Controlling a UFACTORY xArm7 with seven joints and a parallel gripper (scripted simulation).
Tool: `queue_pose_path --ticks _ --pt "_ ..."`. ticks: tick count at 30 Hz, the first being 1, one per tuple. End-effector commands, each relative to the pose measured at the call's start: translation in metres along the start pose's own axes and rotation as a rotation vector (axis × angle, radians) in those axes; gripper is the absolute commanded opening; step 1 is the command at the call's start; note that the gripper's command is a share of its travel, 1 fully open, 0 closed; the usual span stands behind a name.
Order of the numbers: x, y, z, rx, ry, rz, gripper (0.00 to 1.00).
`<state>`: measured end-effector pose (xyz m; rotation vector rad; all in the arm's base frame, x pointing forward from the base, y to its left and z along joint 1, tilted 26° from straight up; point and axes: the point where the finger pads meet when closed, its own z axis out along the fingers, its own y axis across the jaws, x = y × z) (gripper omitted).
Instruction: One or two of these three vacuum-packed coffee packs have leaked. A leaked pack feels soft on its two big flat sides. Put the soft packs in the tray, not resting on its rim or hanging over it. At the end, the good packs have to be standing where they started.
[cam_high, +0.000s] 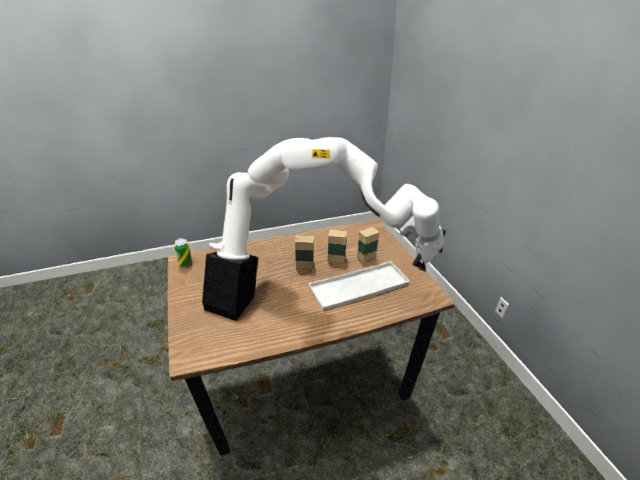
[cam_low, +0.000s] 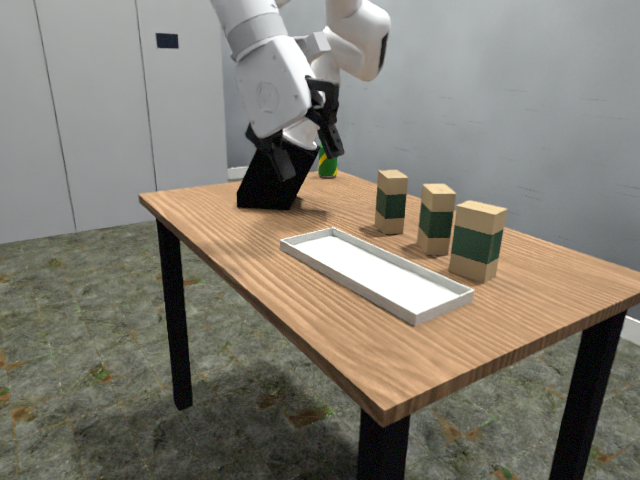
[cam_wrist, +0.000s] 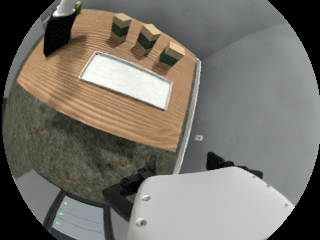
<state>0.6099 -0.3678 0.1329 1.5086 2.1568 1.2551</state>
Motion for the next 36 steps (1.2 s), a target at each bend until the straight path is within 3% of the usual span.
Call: queue_pose_path --ticks 1,21,29,30,31,32,34,35,36 --pt "-0.001 0.002 -0.003 -0.001 -0.005 -0.003 1.00" --pt "0.004 0.006 -0.002 -0.002 -0.001 -0.010 1.00" --pt "0.065 0.052 0.010 -0.001 0.049 -0.091 1.00" --pt "0.085 0.063 0.014 0.001 0.064 -0.115 1.00" --pt "0.085 0.063 0.014 0.001 0.064 -0.115 1.00" --pt "0.107 0.074 0.018 0.005 0.080 -0.142 1.00" --pt "0.107 0.074 0.018 0.005 0.080 -0.142 1.00" --pt "0.133 0.085 0.022 0.010 0.097 -0.172 1.00" --pt "0.133 0.085 0.022 0.010 0.097 -0.172 1.00"
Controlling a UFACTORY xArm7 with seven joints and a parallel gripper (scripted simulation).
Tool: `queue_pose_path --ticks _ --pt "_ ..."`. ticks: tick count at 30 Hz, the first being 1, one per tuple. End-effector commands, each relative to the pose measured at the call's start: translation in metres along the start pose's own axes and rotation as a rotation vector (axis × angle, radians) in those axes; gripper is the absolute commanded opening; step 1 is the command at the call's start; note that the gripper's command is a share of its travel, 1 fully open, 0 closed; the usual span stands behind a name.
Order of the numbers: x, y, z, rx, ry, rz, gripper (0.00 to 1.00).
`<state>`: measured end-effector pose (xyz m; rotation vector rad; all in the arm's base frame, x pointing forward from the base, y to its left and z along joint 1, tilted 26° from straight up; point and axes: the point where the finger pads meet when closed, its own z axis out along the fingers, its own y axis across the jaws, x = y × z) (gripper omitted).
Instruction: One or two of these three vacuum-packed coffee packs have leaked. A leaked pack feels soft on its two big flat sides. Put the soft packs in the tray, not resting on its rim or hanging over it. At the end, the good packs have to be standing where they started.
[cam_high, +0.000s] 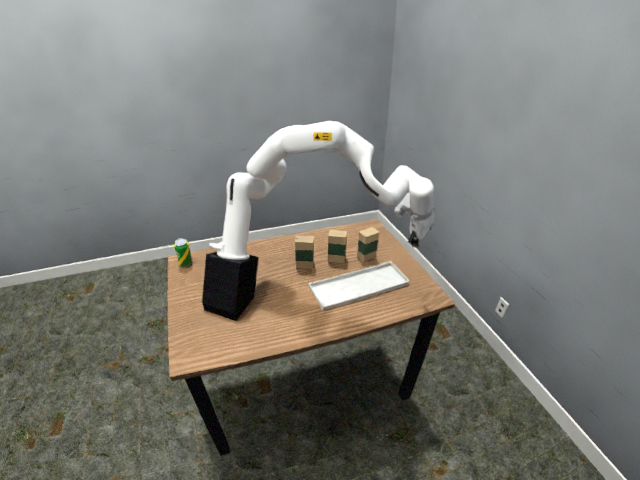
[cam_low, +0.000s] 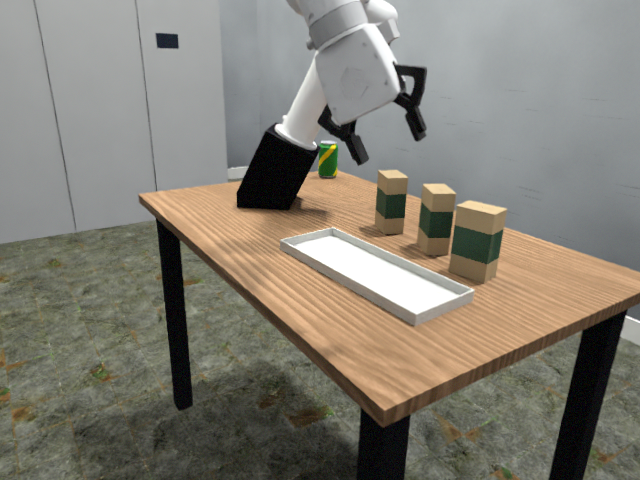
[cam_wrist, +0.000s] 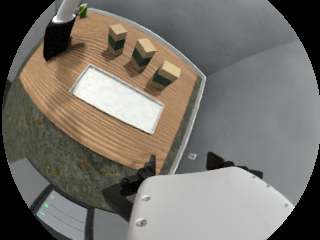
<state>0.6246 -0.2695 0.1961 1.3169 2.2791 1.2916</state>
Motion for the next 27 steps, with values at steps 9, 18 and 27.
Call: queue_pose_path --ticks 9,18,27 --pt "0.121 0.056 0.026 0.032 0.066 -0.147 1.00" --pt "0.186 0.066 0.042 0.067 0.104 -0.223 1.00" --pt "0.285 0.053 0.061 0.139 0.148 -0.340 1.00"
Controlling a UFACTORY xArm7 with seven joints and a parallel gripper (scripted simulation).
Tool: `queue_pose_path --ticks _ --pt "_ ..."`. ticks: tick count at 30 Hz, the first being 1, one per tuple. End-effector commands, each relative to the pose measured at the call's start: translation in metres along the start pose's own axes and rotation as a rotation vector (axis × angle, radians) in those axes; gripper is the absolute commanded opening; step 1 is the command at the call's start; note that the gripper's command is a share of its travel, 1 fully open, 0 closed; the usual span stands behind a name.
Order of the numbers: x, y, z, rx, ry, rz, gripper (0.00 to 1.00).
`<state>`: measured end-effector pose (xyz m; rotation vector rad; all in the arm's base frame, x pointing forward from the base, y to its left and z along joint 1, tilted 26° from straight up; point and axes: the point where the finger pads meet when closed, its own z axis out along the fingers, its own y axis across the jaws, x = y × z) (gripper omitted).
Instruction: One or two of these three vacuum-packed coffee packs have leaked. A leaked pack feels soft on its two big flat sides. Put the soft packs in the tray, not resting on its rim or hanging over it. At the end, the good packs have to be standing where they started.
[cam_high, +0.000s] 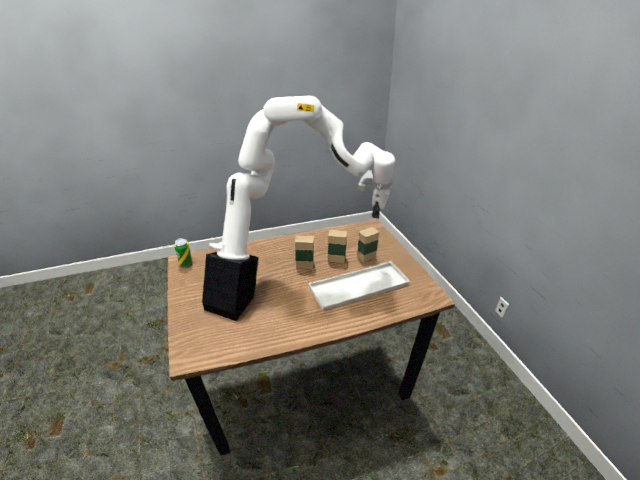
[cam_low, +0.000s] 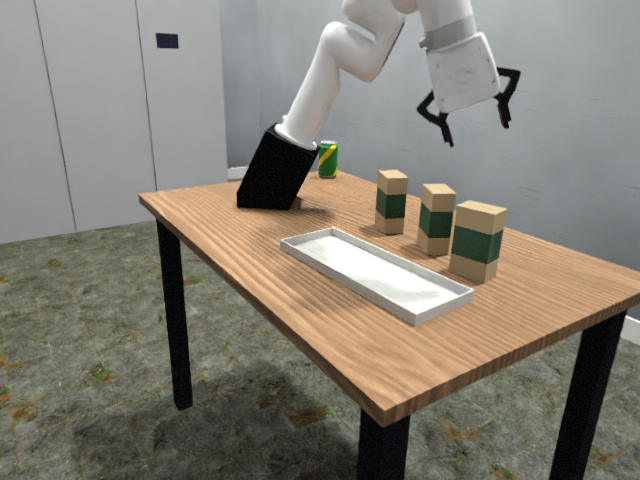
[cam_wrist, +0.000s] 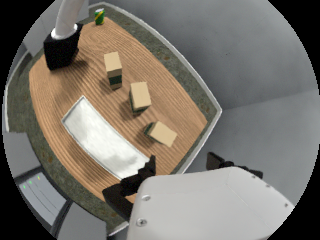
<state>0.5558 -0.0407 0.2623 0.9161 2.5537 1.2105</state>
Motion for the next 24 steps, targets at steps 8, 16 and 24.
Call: queue_pose_path --ticks 8,16,24 --pt "0.108 0.001 0.030 0.091 0.029 -0.127 1.00" --pt "0.180 -0.034 0.049 0.186 0.039 -0.215 1.00" --pt "0.227 -0.081 0.057 0.274 0.028 -0.280 1.00"
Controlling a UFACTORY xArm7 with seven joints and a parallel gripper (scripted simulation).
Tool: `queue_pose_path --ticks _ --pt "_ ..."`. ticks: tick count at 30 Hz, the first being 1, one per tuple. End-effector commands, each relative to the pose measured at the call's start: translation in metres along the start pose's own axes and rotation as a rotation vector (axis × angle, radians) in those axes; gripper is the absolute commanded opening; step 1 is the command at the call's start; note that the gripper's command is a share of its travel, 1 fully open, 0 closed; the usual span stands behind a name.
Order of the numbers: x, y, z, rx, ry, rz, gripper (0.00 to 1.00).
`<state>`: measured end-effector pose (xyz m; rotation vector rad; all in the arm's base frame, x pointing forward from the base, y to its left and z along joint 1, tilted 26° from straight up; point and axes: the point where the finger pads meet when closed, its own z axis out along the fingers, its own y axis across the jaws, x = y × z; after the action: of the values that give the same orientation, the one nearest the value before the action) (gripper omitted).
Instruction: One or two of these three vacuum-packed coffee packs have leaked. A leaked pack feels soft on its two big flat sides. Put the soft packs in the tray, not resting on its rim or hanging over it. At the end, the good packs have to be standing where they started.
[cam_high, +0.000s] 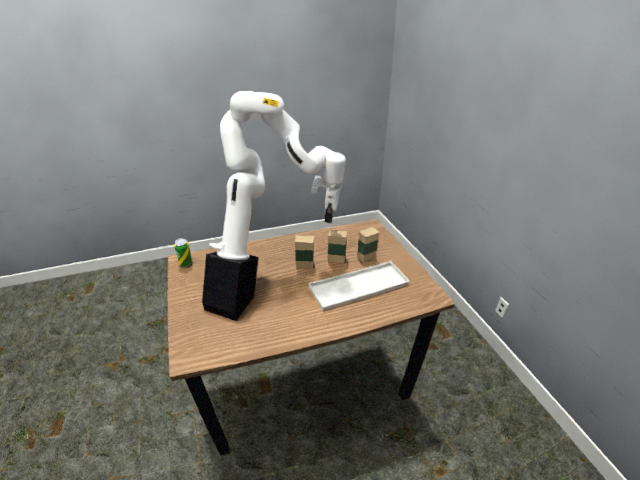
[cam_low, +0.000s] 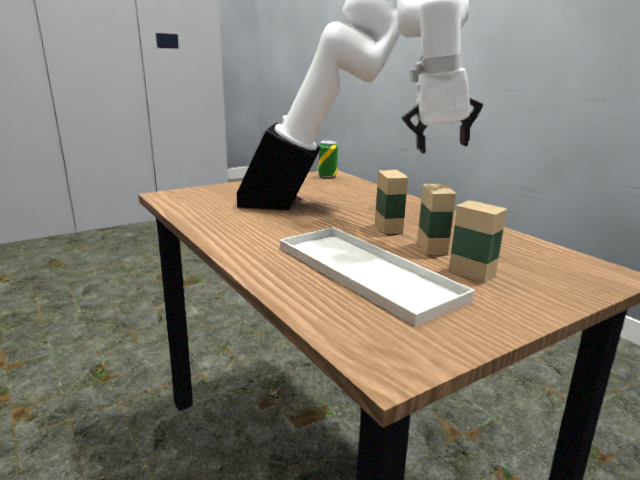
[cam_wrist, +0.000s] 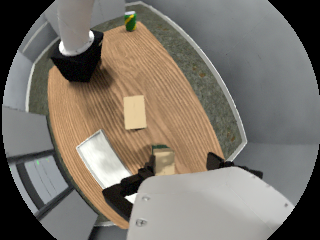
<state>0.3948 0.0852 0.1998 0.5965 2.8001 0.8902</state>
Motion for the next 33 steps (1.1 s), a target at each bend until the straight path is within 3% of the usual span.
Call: queue_pose_path --ticks 1,12,33 --pt "0.048 -0.025 0.009 0.065 -0.034 -0.049 1.00" --pt "0.092 -0.083 0.021 0.172 -0.069 -0.098 1.00" --pt "0.093 -0.085 0.021 0.175 -0.071 -0.099 1.00"
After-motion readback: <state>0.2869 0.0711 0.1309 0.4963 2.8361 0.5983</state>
